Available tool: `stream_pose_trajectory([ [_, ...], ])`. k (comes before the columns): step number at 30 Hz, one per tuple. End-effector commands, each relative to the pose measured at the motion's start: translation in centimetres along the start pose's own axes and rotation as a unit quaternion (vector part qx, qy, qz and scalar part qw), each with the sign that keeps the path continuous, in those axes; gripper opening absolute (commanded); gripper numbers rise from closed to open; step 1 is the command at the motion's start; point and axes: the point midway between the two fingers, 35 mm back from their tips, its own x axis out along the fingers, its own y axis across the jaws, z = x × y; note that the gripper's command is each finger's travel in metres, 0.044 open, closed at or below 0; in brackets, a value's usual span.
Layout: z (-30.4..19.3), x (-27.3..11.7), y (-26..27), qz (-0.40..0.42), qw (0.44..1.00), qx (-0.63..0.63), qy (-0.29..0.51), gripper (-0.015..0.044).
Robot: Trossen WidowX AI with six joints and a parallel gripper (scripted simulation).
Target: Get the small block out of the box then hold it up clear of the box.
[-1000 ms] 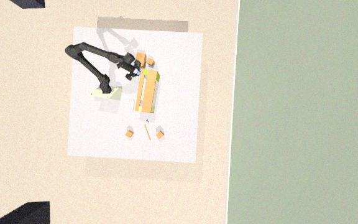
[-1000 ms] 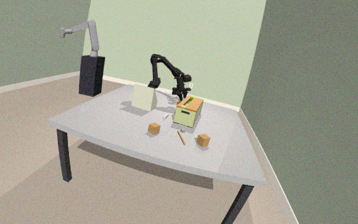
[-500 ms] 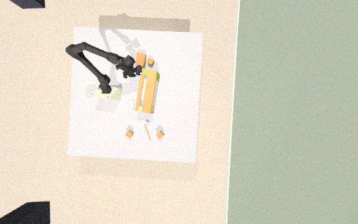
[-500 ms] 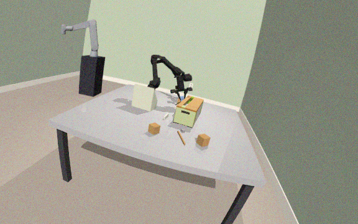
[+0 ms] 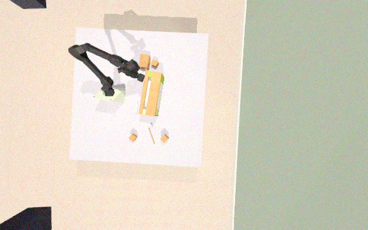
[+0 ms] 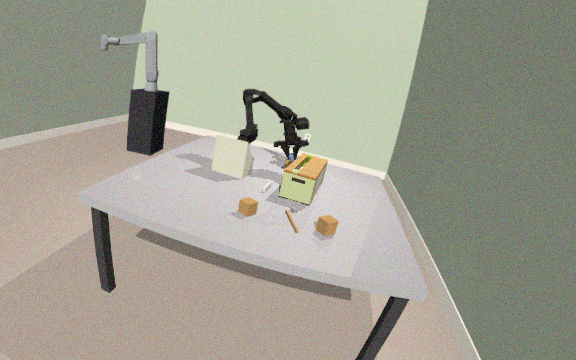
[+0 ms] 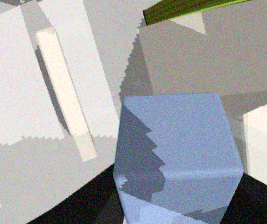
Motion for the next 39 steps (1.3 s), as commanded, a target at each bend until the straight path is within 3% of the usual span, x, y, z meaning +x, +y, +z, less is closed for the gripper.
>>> stream_pose_trajectory([
  [1, -0.3, -0.2, 0.0, 0.006, 0.997, 0.076, -0.001, 0.0],
  [10, -1.0, -0.8, -0.1, 0.018, 0.963, 0.268, -0.003, 0.0],
  [19, -1.7, -1.5, -0.2, 0.029, 0.892, 0.451, -0.004, 0.0],
  [29, -2.2, -2.3, -0.2, 0.043, 0.772, 0.634, -0.004, 0.0],
  [39, -2.6, -3.1, -0.3, 0.059, 0.615, 0.786, -0.003, 0.0],
])
